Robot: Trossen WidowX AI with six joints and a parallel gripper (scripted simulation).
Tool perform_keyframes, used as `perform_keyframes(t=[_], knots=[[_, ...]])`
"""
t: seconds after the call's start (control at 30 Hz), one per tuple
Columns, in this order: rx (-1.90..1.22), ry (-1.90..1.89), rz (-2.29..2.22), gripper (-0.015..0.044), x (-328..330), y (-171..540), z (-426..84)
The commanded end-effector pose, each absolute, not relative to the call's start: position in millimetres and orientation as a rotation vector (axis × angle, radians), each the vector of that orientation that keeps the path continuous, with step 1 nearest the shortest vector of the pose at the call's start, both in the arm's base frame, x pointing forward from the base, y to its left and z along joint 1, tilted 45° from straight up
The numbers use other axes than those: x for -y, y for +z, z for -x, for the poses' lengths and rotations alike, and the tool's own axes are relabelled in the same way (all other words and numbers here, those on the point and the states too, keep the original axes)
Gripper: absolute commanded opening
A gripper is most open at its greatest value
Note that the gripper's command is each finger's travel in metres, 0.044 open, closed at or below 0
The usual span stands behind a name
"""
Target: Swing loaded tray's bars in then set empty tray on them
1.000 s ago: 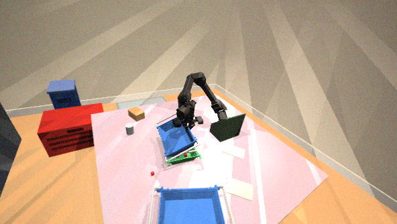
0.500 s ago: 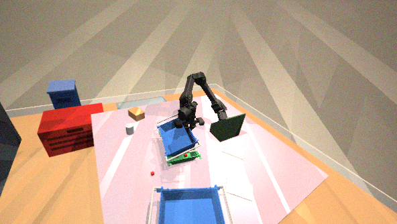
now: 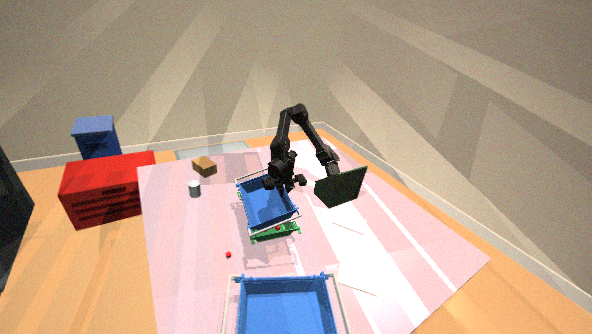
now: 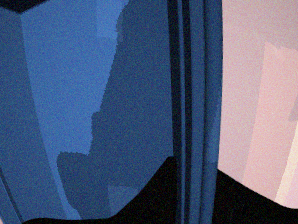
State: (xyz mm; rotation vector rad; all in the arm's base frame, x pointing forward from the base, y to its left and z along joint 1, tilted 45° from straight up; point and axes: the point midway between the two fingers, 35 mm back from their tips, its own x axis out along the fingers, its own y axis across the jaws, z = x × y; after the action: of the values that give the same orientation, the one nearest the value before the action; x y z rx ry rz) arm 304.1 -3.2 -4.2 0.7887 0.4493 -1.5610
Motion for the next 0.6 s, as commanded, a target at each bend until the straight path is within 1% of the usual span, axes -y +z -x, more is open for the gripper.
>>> perform_keyframes(t=[0.0,0.57], knots=[[-0.465,-1.572,-0.782,0.0000,7.0,-8.1,-300.1],[-0.465,-1.572,-0.782,0.0000,14.4,-17.9,-295.6]])
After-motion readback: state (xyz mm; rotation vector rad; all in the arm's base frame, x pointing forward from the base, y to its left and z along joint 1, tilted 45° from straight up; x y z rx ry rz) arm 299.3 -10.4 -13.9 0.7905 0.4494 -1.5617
